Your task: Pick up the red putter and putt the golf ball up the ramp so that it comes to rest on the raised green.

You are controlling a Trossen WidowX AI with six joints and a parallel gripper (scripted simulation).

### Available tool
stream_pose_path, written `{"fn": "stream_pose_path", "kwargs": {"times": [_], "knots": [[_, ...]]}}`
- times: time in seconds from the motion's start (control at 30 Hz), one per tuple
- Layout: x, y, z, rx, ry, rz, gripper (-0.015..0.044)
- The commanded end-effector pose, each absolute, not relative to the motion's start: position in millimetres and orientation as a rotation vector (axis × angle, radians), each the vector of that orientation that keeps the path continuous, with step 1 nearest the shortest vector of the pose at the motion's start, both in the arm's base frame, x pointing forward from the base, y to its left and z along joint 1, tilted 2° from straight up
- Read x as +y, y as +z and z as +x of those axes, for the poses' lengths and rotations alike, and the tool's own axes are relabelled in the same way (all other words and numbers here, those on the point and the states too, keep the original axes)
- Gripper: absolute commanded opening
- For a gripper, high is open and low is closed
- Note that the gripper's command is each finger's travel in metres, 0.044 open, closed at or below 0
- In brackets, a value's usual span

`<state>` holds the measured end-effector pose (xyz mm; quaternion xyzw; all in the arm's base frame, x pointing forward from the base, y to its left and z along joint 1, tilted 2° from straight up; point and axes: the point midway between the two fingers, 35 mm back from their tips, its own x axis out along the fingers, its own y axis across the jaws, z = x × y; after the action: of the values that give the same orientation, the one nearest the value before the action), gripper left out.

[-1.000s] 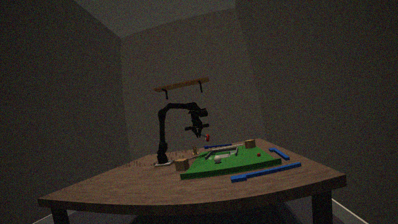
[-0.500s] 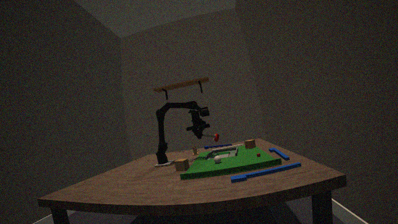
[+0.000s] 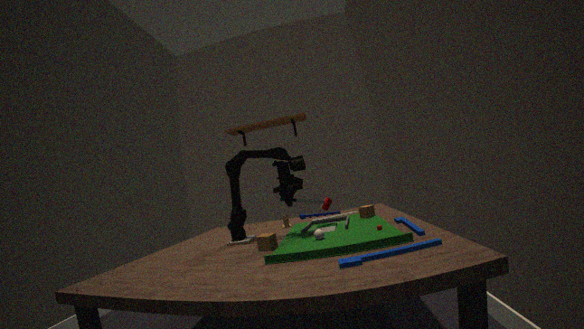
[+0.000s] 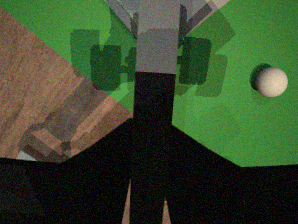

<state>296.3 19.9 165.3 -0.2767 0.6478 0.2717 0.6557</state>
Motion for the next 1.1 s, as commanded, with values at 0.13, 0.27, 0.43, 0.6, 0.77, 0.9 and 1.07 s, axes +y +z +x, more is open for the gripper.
{"fn": "stream_pose_path", "kwargs": {"times": [0.13,0.27,0.43,0.6,0.77,0.9,1.07], "knots": [[-20,168,292,1.494,0.467,-0.497,0.0],[-40,168,287,1.513,0.392,-0.427,0.0],[-65,167,279,1.533,0.298,-0.338,0.0],[-89,166,269,1.55,0.204,-0.25,0.0],[-111,165,257,1.563,0.111,-0.16,0.0],[-128,165,246,1.57,0.036,-0.089,0.0],[-143,164,236,1.575,-0.03,-0.026,0.0]]}}
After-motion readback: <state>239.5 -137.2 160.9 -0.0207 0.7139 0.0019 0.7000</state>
